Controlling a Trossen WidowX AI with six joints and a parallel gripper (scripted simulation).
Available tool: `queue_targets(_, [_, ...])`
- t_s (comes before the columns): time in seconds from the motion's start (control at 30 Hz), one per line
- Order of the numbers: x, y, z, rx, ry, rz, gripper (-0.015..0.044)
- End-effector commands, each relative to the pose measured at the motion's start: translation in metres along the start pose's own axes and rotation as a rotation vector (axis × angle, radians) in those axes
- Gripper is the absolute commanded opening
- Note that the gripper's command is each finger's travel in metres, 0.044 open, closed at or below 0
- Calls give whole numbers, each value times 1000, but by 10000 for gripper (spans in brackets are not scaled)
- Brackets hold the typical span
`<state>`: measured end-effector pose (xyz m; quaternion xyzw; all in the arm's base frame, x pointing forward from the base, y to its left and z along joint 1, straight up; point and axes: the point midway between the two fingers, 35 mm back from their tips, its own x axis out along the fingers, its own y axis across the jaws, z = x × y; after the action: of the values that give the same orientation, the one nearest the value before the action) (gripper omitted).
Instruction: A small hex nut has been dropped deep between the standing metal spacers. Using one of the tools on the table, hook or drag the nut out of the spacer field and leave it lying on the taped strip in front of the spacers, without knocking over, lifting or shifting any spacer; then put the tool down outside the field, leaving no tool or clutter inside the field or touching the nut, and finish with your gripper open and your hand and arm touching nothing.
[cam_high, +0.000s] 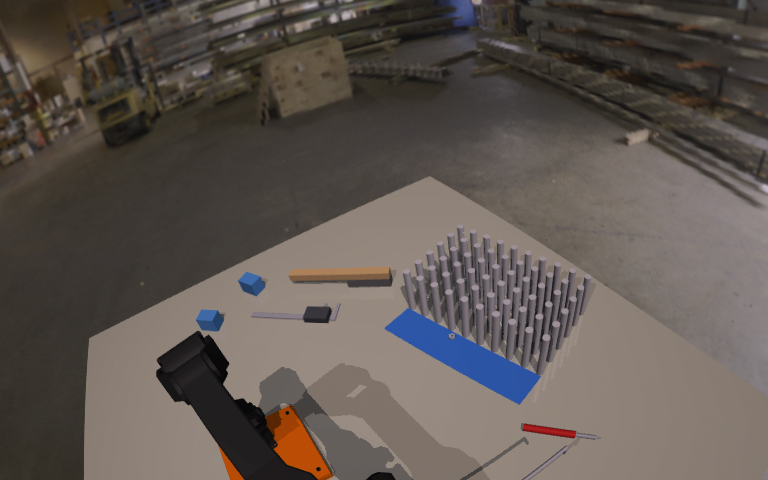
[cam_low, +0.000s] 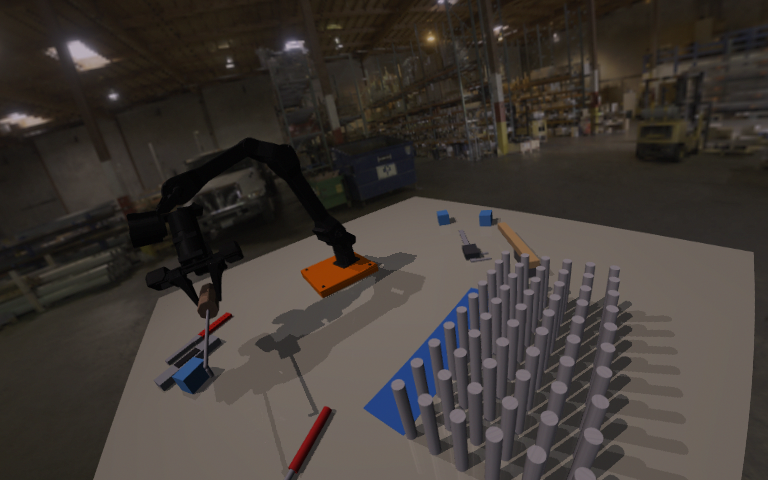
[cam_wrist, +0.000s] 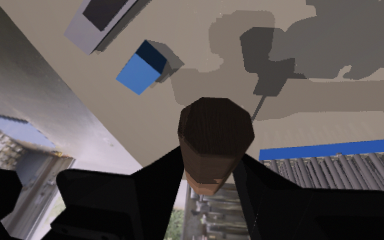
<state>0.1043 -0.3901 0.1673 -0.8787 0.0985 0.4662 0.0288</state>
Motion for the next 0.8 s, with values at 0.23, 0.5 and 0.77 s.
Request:
queue_targets(0.23, [10, 0, 5, -1, 7, -5, 0])
queue_targets(0.5, [16, 1, 9, -1, 7, -5, 0])
queue_targets(0.77, [22, 2, 12, -1, 7, -5, 0])
